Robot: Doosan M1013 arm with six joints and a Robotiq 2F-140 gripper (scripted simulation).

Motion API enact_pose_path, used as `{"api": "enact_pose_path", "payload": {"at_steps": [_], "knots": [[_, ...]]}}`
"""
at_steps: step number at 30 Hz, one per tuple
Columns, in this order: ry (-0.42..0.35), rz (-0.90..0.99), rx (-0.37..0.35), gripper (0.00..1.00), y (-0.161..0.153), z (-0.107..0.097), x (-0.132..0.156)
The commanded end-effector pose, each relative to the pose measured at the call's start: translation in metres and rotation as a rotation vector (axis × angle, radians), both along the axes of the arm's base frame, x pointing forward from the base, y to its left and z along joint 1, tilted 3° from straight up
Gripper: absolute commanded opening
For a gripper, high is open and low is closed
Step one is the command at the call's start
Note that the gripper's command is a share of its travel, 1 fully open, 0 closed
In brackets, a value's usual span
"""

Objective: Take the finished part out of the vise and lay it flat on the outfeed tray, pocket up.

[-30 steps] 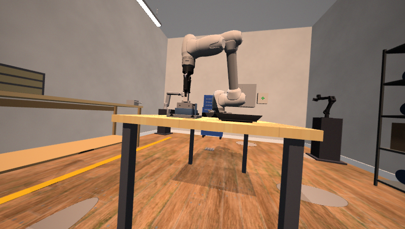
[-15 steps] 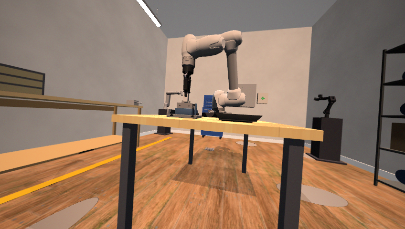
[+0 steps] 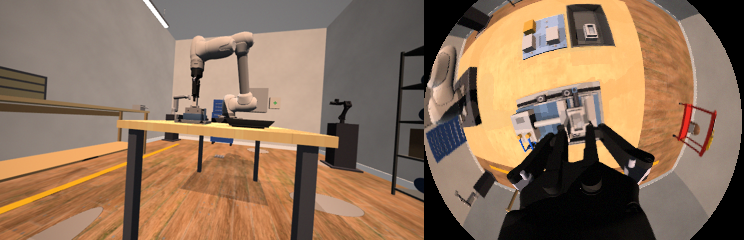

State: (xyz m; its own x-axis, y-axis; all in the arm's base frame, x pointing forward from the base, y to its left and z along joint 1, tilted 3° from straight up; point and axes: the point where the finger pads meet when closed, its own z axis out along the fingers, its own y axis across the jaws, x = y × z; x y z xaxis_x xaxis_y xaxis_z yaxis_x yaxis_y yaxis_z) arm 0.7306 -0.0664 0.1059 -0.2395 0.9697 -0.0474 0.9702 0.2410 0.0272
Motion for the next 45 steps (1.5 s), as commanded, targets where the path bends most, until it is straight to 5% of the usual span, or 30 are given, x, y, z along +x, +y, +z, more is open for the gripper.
{"api": "enact_pose_path", "payload": {"at_steps": [1, 45], "knots": [[0.003, -0.004, 0.0, 0.0, -0.004, -0.004, -0.002], [0.003, -0.004, 0.0, 0.0, -0.002, 0.042, -0.004]]}}
